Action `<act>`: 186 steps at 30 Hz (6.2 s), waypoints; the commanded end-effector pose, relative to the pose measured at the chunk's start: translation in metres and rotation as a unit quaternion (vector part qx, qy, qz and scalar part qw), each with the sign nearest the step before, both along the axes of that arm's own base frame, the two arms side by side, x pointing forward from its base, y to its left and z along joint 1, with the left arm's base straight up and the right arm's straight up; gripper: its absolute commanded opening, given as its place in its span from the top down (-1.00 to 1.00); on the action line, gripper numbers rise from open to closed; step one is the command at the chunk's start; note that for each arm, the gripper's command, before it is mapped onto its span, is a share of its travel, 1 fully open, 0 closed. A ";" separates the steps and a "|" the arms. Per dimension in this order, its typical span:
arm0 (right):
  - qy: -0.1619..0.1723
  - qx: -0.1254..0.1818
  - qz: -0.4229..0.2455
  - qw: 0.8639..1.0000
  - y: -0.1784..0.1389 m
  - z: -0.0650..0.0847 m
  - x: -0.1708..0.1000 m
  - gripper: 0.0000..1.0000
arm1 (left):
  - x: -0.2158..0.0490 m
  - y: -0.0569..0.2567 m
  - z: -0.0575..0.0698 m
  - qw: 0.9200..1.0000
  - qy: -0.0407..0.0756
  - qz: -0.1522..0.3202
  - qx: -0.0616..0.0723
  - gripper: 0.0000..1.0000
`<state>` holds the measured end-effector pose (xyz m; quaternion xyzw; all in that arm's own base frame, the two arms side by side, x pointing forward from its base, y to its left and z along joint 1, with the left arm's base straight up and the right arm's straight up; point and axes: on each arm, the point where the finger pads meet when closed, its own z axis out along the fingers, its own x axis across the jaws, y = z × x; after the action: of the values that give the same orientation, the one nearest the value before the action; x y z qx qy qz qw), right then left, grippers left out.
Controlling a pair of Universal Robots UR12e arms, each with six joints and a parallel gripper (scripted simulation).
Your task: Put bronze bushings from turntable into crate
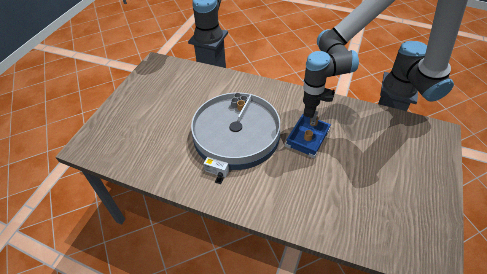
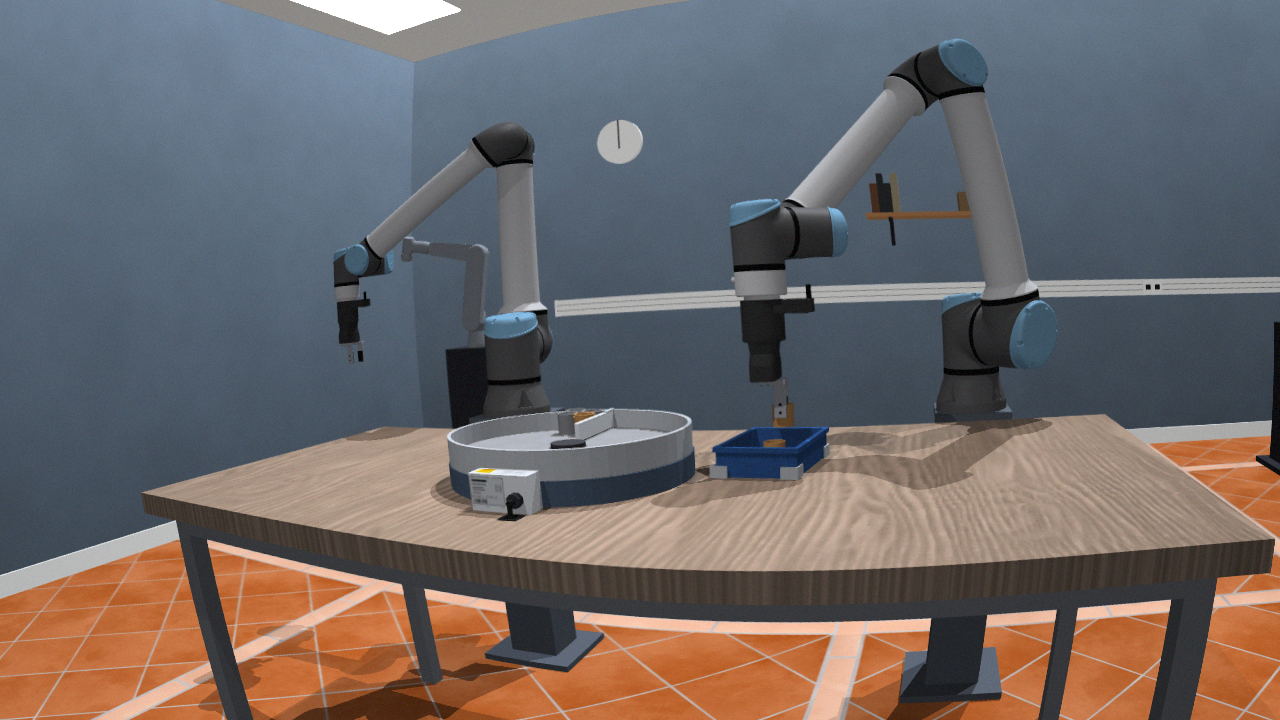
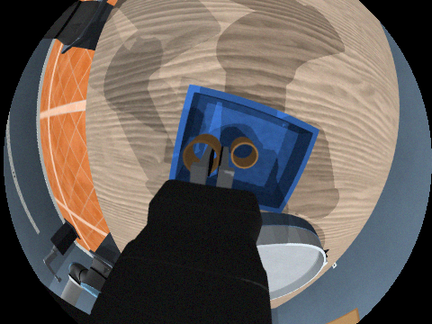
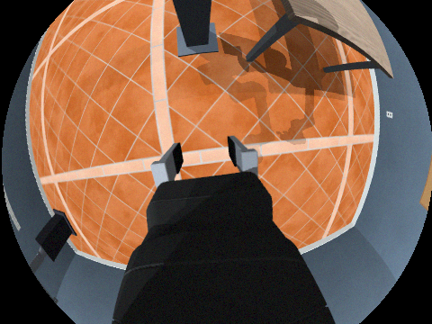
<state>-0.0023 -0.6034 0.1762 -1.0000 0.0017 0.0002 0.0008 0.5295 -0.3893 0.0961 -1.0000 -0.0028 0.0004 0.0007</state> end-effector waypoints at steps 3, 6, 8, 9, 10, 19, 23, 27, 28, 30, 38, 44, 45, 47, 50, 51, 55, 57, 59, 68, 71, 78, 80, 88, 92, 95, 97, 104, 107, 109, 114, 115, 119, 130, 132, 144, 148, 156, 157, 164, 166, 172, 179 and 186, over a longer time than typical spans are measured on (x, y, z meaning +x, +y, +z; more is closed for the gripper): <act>0.000 -0.001 0.000 1.000 -0.001 0.001 0.000 -1.00 | 0.001 -0.001 -0.005 1.000 -0.001 0.000 -0.001 1.00; 0.000 -0.001 0.000 1.000 -0.001 0.001 0.000 -1.00 | 0.001 -0.001 -0.005 1.000 -0.001 0.000 -0.001 1.00; 0.000 -0.001 0.000 1.000 -0.001 0.001 0.000 -1.00 | 0.001 -0.001 -0.005 1.000 -0.001 0.000 -0.001 1.00; 0.000 -0.001 0.000 1.000 -0.001 0.001 0.000 -1.00 | 0.001 -0.001 -0.005 1.000 -0.001 0.000 -0.001 1.00; 0.000 -0.001 0.000 1.000 -0.001 0.001 0.000 -1.00 | 0.001 -0.001 -0.005 1.000 -0.001 0.000 -0.001 1.00; 0.000 -0.001 0.000 1.000 -0.001 0.001 0.000 -1.00 | 0.001 -0.001 -0.005 1.000 -0.001 0.000 -0.001 1.00; 0.000 -0.001 0.000 1.000 -0.001 0.001 0.000 -1.00 | 0.001 -0.001 -0.005 1.000 -0.001 0.000 -0.001 1.00; 0.000 -0.001 0.000 1.000 -0.001 0.001 0.000 -1.00 | 0.001 -0.001 -0.005 1.000 -0.001 0.000 -0.001 1.00; 0.000 -0.001 0.000 1.000 -0.001 0.001 0.000 -1.00 | 0.001 -0.001 -0.005 1.000 -0.001 0.000 -0.001 1.00; 0.000 -0.001 0.000 1.000 -0.001 0.001 0.000 -1.00 | 0.001 -0.001 -0.005 1.000 -0.001 0.000 -0.001 1.00; 0.000 -0.001 0.000 1.000 -0.001 0.001 0.000 -1.00 | 0.001 -0.001 -0.006 1.000 -0.001 0.000 -0.001 1.00; 0.000 -0.001 0.000 1.000 -0.001 0.001 0.000 -1.00 | 0.001 -0.001 -0.008 1.000 -0.001 0.000 -0.001 1.00; 0.000 -0.001 0.000 1.000 -0.001 0.001 0.000 -1.00 | 0.001 -0.001 -0.009 1.000 -0.001 0.000 -0.001 1.00; 0.000 -0.001 0.000 1.000 -0.001 0.001 0.000 -1.00 | 0.001 -0.001 -0.011 1.000 -0.001 0.000 -0.001 1.00; 0.000 -0.001 0.000 1.000 -0.001 0.001 0.000 -1.00 | 0.001 -0.001 -0.016 1.000 -0.001 0.000 -0.001 1.00; 0.000 -0.001 0.000 1.000 -0.001 0.001 0.000 -1.00 | 0.001 -0.001 -0.017 1.000 -0.001 0.000 -0.001 1.00; 0.000 -0.001 0.000 1.000 -0.001 0.001 0.000 -1.00 | 0.001 -0.001 -0.021 1.000 -0.001 0.000 -0.001 1.00; 0.000 -0.001 0.000 1.000 -0.001 0.001 0.000 -1.00 | 0.001 -0.001 -0.024 1.000 -0.001 0.000 -0.001 1.00; 0.000 -0.001 0.000 1.000 -0.001 0.001 0.000 -1.00 | 0.001 -0.001 -0.028 1.000 -0.001 0.000 -0.001 1.00; 0.000 -0.001 0.000 1.000 -0.001 0.001 0.000 -1.00 | 0.001 -0.001 -0.042 1.000 -0.001 0.000 -0.001 1.00; 0.000 -0.001 0.000 1.000 -0.001 0.001 0.000 -1.00 | 0.001 -0.001 -0.043 1.000 -0.001 0.000 -0.001 1.00; 0.000 -0.001 0.000 1.000 -0.001 0.001 0.000 -1.00 | 0.001 -0.001 -0.047 1.000 -0.001 0.000 -0.001 1.00; 0.000 -0.001 0.000 1.000 -0.001 0.001 0.000 -1.00 | 0.001 -0.001 -0.047 1.000 -0.001 0.000 -0.001 1.00; 0.000 -0.001 0.000 1.000 -0.001 0.001 0.000 -1.00 | 0.001 -0.001 -0.048 1.000 -0.001 0.000 -0.001 1.00; 0.000 -0.001 0.000 1.000 -0.001 0.001 0.000 -1.00 | 0.001 -0.001 -0.048 1.000 -0.001 0.000 -0.001 1.00; 0.000 -0.001 0.000 1.000 -0.001 0.001 0.000 -1.00 | 0.001 -0.001 -0.048 1.000 -0.001 0.000 -0.001 1.00; 0.000 -0.001 0.000 1.000 -0.001 0.001 0.000 -1.00 | 0.001 -0.001 -0.048 1.000 -0.001 0.000 -0.001 1.00; 0.000 -0.001 0.000 1.000 -0.001 0.001 0.000 -1.00 | 0.001 -0.001 -0.048 1.000 -0.001 0.000 -0.001 1.00; 0.000 -0.001 0.000 1.000 -0.001 0.001 0.000 -1.00 | 0.001 -0.001 -0.048 1.000 -0.001 0.000 -0.001 1.00; 0.000 -0.001 0.000 1.000 -0.001 0.001 0.000 -1.00 | 0.001 -0.001 -0.048 1.000 -0.001 0.000 -0.001 1.00; 0.000 -0.001 0.000 1.000 -0.001 0.001 0.000 -1.00 | 0.001 -0.001 -0.048 1.000 -0.001 0.000 -0.001 1.00; 0.000 -0.001 0.000 1.000 -0.001 0.001 0.000 -1.00 | 0.001 -0.001 -0.048 1.000 -0.001 0.000 -0.001 1.00; 0.000 -0.001 0.000 1.000 -0.001 0.001 0.000 -1.00 | 0.001 -0.001 -0.048 1.000 -0.001 0.000 -0.001 1.00; 0.000 -0.001 0.000 1.000 -0.001 0.001 0.000 -1.00 | 0.001 -0.001 -0.049 1.000 -0.001 0.000 -0.001 1.00; 0.000 -0.001 0.000 1.000 -0.001 0.001 0.000 -1.00 | 0.001 -0.001 -0.050 1.000 -0.001 0.000 -0.001 1.00; 0.000 -0.001 0.000 1.000 -0.001 0.001 0.000 -1.00 | 0.001 -0.001 -0.053 1.000 -0.001 0.000 -0.001 1.00; 0.000 -0.001 0.000 1.000 -0.001 0.001 0.000 -1.00 | 0.001 -0.001 -0.053 1.000 -0.001 0.000 -0.001 1.00; 0.000 -0.001 0.000 1.000 -0.001 0.001 0.000 -1.00 | 0.001 -0.001 -0.054 1.000 -0.001 0.000 -0.001 1.00; 0.000 -0.001 0.000 1.000 -0.001 0.001 0.000 -1.00 | 0.001 -0.001 -0.054 1.000 -0.001 0.000 -0.001 1.00; 0.000 -0.001 0.000 1.000 -0.001 0.001 0.000 -1.00 | 0.001 -0.001 -0.054 1.000 -0.001 0.000 -0.001 1.00; 0.000 -0.001 0.000 1.000 -0.001 0.001 0.000 -1.00 | 0.001 -0.001 -0.054 1.000 -0.001 0.000 -0.001 1.00; 0.000 -0.001 0.000 1.000 -0.001 0.001 0.000 -1.00 | 0.001 -0.001 -0.054 1.000 -0.001 0.000 -0.001 1.00; 0.000 -0.001 0.000 1.000 -0.001 0.001 0.000 -1.00 | 0.001 -0.001 -0.054 1.000 -0.001 0.000 -0.001 1.00; 0.000 -0.001 0.000 1.000 -0.001 0.001 0.000 -1.00 | 0.001 -0.001 -0.054 1.000 -0.001 0.000 -0.001 0.25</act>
<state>-0.0023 -0.6034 0.1762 -1.0000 0.0017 0.0002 0.0008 0.5300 -0.3898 0.0417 -1.0000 -0.0028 0.0001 0.0003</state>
